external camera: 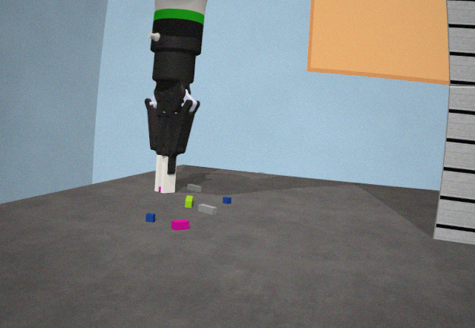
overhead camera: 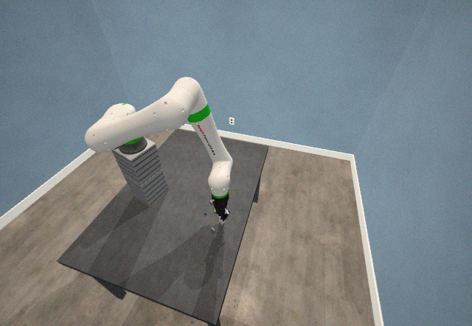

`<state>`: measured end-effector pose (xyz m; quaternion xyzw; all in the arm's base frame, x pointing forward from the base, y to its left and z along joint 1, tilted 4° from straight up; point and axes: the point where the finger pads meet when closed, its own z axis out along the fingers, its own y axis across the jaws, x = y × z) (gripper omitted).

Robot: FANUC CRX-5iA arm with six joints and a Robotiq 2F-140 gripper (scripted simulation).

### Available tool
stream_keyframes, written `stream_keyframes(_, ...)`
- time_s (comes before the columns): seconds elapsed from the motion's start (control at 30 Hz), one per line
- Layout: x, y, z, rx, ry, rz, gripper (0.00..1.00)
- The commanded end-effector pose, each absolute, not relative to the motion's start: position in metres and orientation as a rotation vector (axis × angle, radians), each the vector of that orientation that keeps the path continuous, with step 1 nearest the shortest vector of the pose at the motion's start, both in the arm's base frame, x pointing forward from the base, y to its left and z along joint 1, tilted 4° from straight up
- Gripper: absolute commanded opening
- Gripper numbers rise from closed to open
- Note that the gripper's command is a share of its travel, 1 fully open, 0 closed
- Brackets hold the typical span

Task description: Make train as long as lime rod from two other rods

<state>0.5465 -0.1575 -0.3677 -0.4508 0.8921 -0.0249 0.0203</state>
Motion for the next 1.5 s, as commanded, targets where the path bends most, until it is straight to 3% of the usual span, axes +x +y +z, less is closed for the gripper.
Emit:
stream_keyframes(0.0,0.5466,-0.1576,-0.3676,-1.398,2.767,-0.078,0.03)
stream_keyframes(1.07,0.5466,-0.1576,-0.3676,-1.398,2.767,-0.078,0.03)
stream_keyframes(1.47,0.5466,-0.1576,-0.3676,-1.398,2.767,-0.078,0.12)
